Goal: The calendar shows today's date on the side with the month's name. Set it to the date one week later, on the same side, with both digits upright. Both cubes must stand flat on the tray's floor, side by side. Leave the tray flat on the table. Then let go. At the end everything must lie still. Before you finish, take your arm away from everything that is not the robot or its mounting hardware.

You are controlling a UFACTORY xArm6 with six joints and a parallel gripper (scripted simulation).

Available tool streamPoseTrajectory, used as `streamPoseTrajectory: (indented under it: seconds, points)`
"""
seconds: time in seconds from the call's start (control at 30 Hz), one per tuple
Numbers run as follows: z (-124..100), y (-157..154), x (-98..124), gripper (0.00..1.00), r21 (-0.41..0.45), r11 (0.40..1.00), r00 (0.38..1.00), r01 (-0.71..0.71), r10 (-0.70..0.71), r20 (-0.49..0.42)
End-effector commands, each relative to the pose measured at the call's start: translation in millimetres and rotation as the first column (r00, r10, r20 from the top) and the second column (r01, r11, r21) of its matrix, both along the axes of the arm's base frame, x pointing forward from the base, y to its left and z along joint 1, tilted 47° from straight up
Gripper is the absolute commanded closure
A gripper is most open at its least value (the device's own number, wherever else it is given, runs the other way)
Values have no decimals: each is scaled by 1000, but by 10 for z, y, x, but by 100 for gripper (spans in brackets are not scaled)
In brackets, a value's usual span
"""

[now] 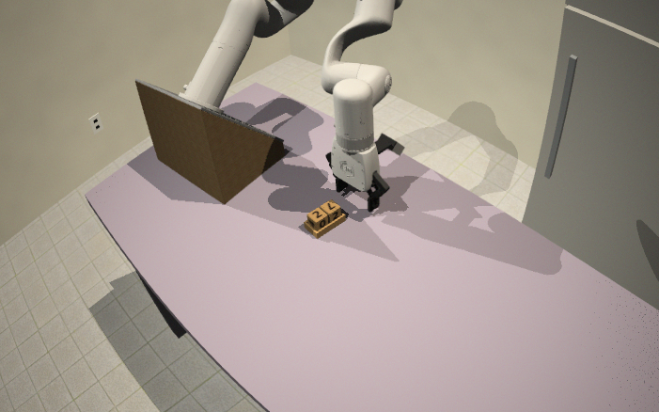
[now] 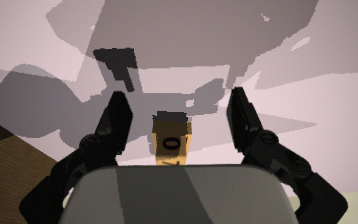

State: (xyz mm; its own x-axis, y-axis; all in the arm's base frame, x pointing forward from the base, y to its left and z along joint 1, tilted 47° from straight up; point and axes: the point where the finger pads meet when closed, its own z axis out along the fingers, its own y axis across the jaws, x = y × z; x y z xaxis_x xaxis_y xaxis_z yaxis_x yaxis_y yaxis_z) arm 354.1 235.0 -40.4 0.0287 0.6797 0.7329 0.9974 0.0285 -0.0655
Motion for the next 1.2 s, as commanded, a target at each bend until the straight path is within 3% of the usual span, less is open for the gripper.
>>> streamPoseTrajectory:
  seconds: [0.0, 0.87, 1.17]
  points:
    - [5, -4, 10, 0, 0, 1000, 1000, 1, -1, 2]
    - [13, -12, 11, 0, 0, 1000, 1000, 1, -1, 2]
    - [189, -203, 27, 0, 0, 1000, 1000, 1, -1, 2]
